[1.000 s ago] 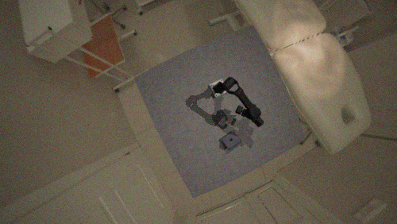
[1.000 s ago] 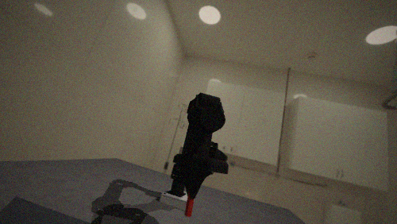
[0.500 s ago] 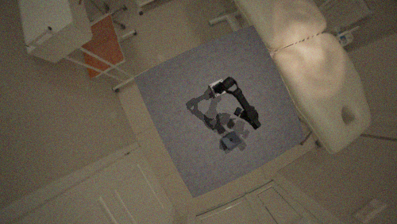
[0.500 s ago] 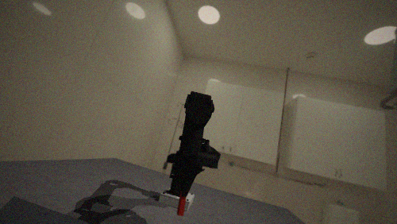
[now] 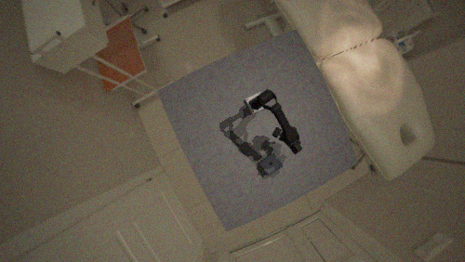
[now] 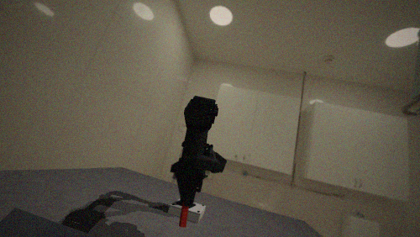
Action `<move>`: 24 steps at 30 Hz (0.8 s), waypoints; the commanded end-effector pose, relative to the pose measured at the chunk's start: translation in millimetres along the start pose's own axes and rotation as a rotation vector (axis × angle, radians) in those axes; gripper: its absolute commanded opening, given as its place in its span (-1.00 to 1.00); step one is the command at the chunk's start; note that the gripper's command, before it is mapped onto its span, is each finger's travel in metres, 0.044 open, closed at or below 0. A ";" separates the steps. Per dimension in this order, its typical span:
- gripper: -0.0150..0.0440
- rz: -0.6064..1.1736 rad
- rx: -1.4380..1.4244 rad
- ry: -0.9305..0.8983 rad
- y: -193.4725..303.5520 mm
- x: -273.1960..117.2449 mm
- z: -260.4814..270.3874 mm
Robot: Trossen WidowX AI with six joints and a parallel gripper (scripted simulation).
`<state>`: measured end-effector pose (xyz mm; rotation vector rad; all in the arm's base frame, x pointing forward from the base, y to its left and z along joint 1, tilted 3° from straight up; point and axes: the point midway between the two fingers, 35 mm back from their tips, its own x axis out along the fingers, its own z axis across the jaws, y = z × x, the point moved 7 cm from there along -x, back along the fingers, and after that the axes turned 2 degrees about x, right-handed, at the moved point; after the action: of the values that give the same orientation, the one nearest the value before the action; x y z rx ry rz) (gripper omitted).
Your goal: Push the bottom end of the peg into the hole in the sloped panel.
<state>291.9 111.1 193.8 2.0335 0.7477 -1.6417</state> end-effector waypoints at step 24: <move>-0.49 0.018 0.090 0.110 35.4 -5.6 10.5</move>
<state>306.0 79.7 197.2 2.1918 0.6984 -1.5983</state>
